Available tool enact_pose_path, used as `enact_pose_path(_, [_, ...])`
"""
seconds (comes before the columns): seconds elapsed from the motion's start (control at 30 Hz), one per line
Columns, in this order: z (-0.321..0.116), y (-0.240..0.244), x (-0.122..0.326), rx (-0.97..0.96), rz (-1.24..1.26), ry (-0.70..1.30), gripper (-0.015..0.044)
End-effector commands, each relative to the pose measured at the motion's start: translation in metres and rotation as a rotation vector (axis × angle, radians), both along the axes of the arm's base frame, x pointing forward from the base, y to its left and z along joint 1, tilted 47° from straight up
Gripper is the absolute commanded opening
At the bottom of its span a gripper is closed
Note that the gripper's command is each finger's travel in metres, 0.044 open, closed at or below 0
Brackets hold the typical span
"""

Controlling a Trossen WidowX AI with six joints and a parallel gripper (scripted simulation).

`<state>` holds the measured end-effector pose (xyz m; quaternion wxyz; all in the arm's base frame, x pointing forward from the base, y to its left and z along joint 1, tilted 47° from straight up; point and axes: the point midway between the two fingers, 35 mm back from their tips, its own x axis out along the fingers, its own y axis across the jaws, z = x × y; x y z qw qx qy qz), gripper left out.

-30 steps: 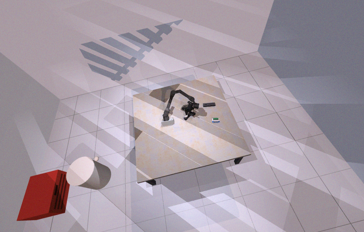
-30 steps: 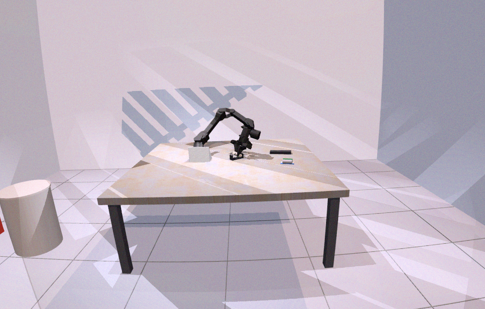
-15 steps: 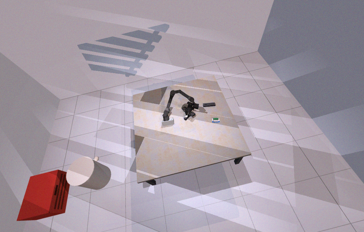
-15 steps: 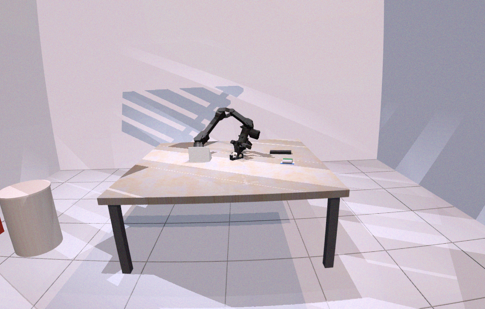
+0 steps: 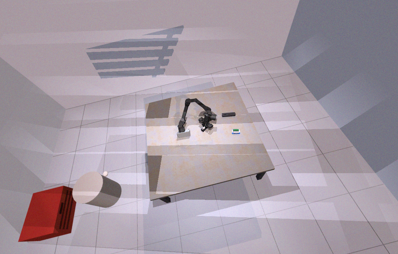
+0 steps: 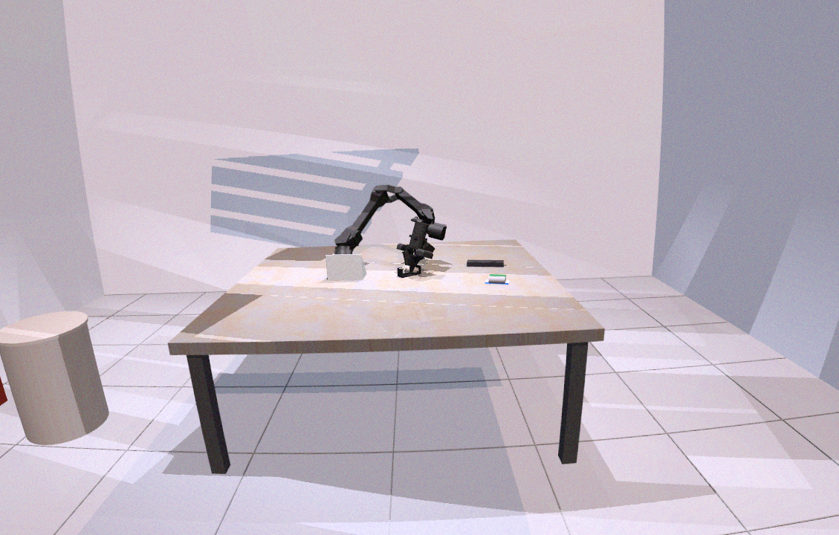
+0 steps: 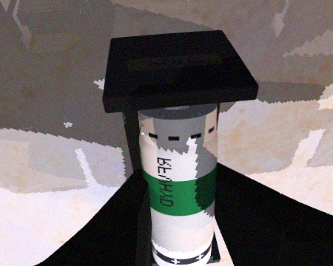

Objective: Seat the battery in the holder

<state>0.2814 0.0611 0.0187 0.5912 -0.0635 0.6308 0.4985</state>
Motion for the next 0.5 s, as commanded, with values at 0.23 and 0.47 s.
enact_pose_path(0.23, [-0.0016,0.0016,0.0026,0.072,-0.049,-0.065,0.0084])
enact_pose_path(0.47, [-0.0024,0.0008,0.0011,0.111,-0.078,-0.091,0.0084])
